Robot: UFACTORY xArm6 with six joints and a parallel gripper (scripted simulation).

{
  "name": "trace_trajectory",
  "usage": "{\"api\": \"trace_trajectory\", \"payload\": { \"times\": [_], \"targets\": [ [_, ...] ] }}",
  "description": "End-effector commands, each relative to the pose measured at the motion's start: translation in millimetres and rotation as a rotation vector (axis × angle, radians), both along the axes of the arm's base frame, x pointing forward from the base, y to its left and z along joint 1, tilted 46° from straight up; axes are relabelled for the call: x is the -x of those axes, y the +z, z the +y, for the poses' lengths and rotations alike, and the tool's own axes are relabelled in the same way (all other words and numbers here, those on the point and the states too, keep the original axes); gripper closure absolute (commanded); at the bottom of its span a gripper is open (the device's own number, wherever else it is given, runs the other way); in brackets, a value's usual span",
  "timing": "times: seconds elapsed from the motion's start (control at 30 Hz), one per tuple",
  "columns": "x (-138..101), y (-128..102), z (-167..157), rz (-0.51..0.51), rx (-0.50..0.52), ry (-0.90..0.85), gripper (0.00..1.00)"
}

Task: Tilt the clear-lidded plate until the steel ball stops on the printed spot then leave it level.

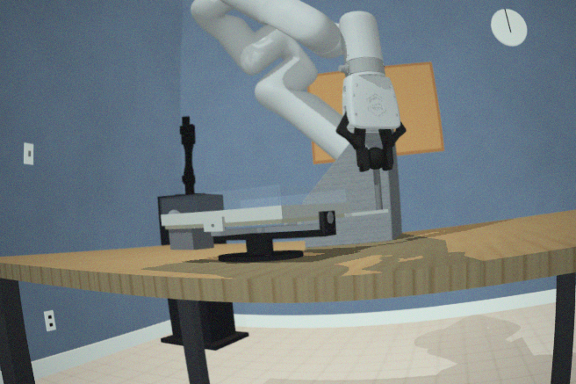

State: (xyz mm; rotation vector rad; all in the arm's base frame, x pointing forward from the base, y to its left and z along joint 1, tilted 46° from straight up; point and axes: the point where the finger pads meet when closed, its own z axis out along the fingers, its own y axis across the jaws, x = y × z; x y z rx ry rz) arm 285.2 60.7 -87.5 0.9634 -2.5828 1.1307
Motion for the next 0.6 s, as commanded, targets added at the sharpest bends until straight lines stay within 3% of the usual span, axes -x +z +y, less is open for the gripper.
{"api": "trace_trajectory", "payload": {
  "times": [0.0, 0.57],
  "targets": [
    [0.7, 0.3, -0.2, 0.0, 0.0, -0.001, 1.0],
    [0.5, -5.0, -2.1, 0.0, 0.0, -0.001, 1.0]
  ]
}}
